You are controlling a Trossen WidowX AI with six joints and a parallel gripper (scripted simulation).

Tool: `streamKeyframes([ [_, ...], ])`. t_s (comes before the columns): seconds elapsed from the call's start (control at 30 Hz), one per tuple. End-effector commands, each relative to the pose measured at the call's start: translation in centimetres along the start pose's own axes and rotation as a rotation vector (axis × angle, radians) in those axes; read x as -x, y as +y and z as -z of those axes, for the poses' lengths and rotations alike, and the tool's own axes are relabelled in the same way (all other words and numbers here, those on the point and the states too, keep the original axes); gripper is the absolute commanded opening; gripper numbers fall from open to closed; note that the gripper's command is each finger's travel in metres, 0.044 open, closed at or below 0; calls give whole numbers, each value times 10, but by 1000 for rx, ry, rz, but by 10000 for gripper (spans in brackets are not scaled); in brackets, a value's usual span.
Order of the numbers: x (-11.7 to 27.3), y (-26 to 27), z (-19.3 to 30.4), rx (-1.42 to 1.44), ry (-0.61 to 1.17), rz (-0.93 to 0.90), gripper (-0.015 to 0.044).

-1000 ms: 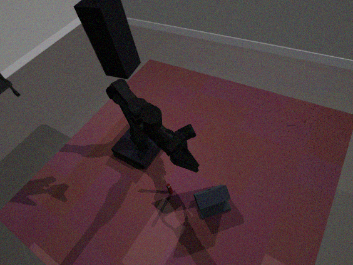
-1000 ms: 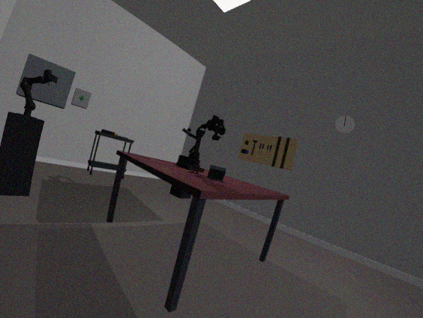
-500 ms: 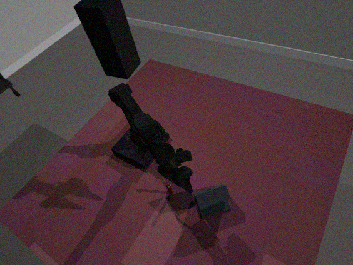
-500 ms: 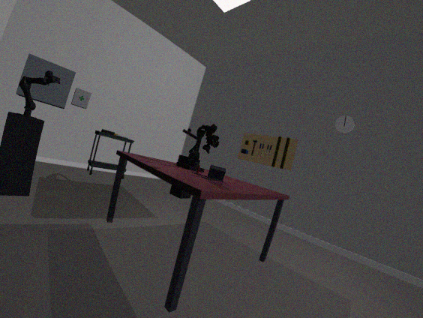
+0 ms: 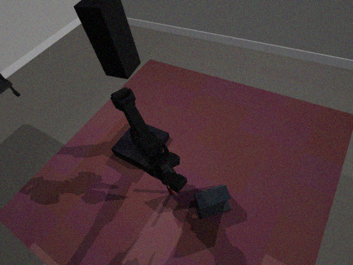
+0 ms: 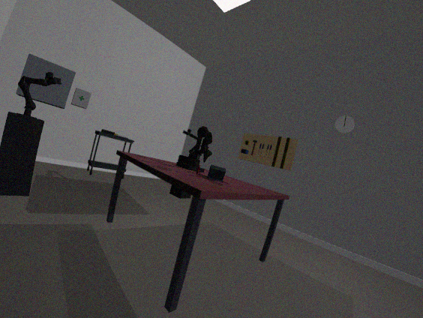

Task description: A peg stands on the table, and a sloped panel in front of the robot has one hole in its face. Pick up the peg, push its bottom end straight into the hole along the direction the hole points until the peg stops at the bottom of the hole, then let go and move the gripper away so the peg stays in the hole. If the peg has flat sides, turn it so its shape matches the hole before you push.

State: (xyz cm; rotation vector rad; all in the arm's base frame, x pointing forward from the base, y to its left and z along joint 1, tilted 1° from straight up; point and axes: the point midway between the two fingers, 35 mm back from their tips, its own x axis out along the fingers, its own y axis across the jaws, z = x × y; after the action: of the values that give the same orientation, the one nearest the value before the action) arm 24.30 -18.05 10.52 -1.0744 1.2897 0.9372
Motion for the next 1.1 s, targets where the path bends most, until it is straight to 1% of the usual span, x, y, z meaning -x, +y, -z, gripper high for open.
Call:
streamKeyframes([
  [0.0,-9,16,-4,37,-21,-86,440],
  [0.27,-13,16,-4,37,-21,-86,440],
  [1.07,-52,18,-5,37,-21,-86,440],
])
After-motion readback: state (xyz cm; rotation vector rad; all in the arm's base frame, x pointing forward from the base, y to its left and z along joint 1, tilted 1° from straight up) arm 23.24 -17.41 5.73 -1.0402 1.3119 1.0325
